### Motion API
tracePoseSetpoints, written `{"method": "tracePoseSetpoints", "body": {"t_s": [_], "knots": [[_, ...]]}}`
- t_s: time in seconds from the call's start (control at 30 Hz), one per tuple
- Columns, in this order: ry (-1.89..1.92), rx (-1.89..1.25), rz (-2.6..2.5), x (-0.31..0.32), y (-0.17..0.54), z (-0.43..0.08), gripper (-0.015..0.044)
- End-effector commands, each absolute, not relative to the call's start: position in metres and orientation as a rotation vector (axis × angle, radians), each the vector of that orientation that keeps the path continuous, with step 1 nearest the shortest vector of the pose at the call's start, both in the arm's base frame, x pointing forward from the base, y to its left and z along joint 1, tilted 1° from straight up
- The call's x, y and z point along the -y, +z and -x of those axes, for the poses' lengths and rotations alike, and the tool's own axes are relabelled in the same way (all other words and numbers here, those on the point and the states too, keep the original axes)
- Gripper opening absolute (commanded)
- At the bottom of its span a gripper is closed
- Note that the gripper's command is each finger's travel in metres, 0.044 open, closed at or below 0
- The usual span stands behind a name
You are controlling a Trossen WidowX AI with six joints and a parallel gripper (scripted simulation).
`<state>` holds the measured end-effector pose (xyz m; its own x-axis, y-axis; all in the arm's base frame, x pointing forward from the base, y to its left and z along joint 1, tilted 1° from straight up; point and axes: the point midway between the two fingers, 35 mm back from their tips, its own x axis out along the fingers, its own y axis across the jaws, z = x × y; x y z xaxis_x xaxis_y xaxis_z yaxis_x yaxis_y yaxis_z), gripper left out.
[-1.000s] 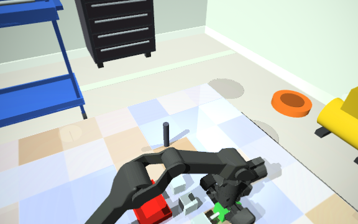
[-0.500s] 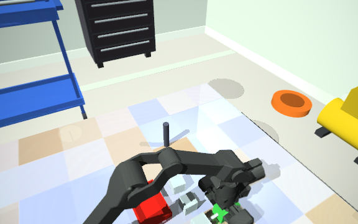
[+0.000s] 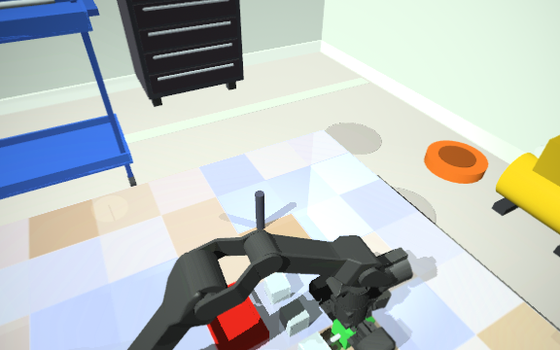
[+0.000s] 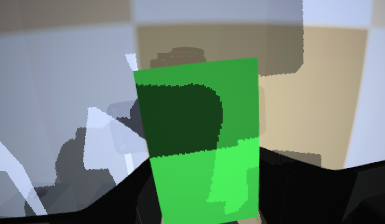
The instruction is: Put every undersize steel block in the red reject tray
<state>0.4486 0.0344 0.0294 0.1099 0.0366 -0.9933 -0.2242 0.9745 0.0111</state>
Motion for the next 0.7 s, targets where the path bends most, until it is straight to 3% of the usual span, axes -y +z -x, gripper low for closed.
{"method": "tracePoseSetpoints", "body": {"t_s": [0.0, 0.67], "knots": [[0.196, -1.445, 0.152, -0.0354, 0.0347, -0.4495, 0.0], [0.198, -1.44, 0.152, -0.0365, 0.0385, -0.4554, 0.0]]}}
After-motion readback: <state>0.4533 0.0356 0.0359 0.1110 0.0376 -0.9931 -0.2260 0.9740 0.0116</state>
